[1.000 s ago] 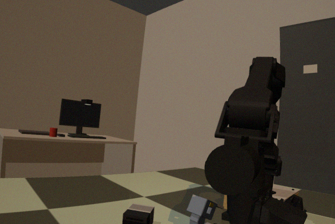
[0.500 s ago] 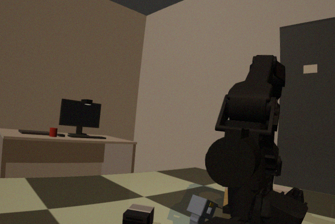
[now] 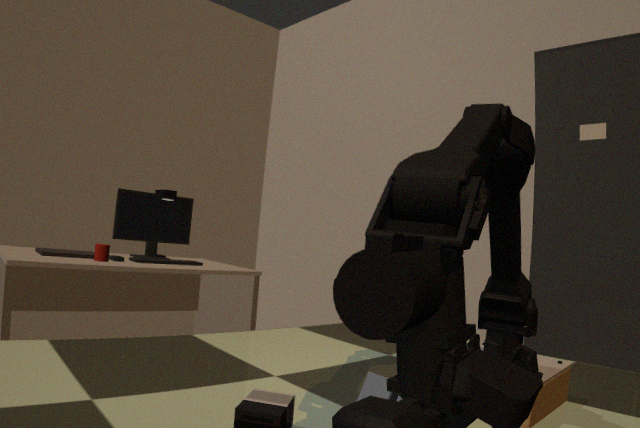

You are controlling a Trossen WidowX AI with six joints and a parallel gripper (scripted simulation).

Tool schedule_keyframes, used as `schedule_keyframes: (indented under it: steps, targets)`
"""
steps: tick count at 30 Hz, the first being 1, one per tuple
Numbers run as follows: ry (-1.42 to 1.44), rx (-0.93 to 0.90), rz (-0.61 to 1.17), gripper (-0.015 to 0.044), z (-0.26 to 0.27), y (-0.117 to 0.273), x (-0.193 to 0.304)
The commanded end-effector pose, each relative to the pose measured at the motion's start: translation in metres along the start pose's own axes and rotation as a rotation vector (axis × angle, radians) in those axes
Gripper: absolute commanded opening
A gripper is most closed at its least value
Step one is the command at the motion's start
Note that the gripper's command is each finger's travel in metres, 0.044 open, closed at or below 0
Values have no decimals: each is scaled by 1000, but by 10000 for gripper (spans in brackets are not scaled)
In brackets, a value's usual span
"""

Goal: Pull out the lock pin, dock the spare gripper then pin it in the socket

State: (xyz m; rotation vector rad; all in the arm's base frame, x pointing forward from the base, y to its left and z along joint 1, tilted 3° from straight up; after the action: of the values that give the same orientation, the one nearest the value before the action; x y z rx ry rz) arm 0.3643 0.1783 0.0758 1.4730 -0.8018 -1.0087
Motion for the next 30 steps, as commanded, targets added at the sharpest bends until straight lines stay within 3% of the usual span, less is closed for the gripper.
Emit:
schedule_keyframes:
  steps: [1, 9, 30]
  targets:
    - [5, 9, 2, 0, -1, 8, 10]
    - [9, 9, 2, 0, -1, 12, 22]
    - [9, 4, 0, 0, -3, -20, 26]
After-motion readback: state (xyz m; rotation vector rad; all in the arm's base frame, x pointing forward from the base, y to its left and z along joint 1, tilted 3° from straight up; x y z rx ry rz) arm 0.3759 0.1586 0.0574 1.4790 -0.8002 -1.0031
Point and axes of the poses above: the point midway between the two fingers, 35 mm back from their tips, its own y axis back along the fingers, its own z axis across the jaws, x = y × z, the point moved 4 cm from there along y, back along the fingers, and after that the axes turned 11 degrees about y, right-handed, at the moved point
